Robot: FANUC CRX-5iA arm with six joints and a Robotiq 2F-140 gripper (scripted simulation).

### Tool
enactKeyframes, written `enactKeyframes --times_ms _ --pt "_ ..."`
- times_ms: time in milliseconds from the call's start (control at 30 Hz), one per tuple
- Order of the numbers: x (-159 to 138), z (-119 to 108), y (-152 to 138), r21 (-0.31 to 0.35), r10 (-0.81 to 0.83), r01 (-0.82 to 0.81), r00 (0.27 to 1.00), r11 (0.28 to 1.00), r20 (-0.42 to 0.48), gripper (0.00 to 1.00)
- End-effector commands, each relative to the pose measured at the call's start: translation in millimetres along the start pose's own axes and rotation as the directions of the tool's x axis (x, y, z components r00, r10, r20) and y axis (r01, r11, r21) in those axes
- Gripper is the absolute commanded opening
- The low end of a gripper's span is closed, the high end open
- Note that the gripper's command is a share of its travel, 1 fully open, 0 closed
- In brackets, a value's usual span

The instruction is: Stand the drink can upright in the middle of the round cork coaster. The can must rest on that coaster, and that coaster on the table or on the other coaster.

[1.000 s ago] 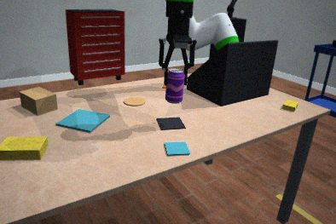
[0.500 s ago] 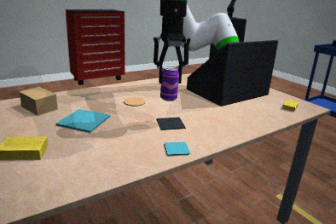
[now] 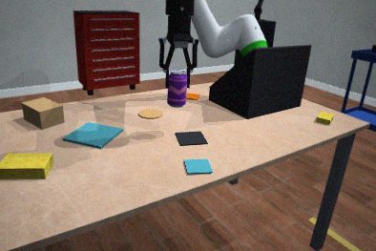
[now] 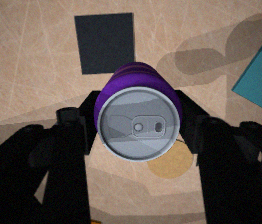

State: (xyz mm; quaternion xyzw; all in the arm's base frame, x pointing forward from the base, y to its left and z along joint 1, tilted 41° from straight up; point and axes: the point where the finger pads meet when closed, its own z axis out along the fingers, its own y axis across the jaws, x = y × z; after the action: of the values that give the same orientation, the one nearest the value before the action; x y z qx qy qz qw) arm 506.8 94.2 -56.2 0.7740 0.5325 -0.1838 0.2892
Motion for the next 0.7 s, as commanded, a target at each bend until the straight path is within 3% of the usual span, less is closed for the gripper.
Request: enactKeyframes --times_ms 0,667 --pt "-14.5 -1.9 10.5 -0.001 -0.001 0.001 1.0 1.0 -0.003 0.1" --pt "-115.9 -2.1 61.9 -0.003 0.001 -0.001 1.0 1.0 -0.001 0.1"
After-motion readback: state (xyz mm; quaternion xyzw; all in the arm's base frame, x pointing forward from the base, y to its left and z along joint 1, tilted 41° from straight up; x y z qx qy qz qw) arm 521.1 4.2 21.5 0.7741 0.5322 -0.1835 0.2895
